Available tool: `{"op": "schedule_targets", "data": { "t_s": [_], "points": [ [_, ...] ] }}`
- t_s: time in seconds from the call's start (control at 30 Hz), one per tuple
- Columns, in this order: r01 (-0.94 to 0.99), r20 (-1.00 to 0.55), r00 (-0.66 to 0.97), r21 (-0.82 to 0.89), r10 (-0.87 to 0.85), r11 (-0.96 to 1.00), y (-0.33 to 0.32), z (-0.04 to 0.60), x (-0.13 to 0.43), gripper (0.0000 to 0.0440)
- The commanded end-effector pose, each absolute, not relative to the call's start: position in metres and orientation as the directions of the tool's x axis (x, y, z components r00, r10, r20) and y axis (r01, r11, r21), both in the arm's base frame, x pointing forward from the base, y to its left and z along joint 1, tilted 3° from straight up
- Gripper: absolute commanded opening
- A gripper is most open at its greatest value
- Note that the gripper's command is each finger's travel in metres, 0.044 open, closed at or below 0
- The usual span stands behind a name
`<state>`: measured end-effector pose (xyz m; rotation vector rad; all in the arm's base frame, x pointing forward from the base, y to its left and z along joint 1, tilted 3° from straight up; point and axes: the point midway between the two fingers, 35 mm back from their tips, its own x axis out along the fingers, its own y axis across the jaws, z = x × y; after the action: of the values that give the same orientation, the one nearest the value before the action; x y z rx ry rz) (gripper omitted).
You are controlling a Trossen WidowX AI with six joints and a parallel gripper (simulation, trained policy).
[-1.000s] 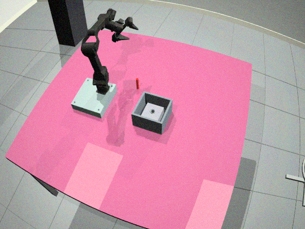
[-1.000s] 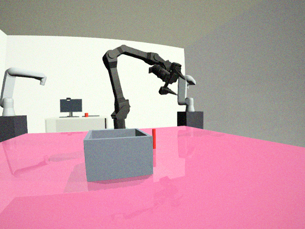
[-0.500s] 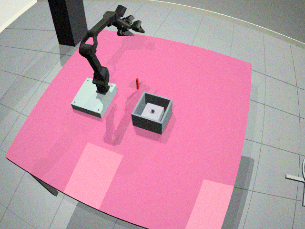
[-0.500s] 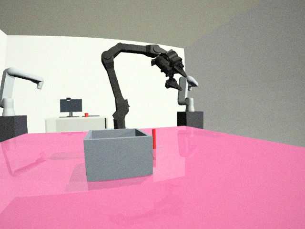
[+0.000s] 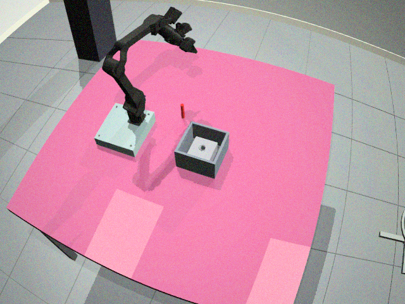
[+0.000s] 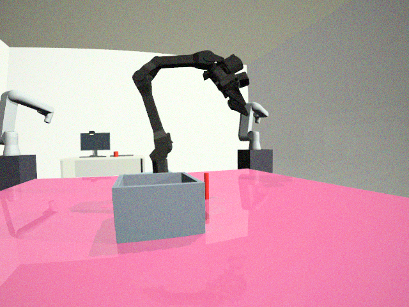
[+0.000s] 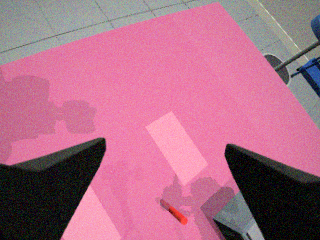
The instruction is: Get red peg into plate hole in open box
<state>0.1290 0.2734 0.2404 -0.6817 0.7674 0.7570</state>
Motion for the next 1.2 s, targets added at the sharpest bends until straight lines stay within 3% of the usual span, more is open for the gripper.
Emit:
{"op": "schedule_targets", "data": {
  "t_s": [0.0, 0.6, 1.17],
  "points": [
    [-0.74, -0.823, 0.468, -0.165, 0.323, 0.652, 0.265, 0.239, 0.14, 0.044],
    [-0.298, -0.924, 0.335, 0.082, 0.185, 0.951, 0.212, 0.203, 0.176, 0.044],
    [0.26, -0.988, 0.156, 0.054, 0.013, 0.964, 0.153, 0.144, 0.181, 0.044]
  ]
}}
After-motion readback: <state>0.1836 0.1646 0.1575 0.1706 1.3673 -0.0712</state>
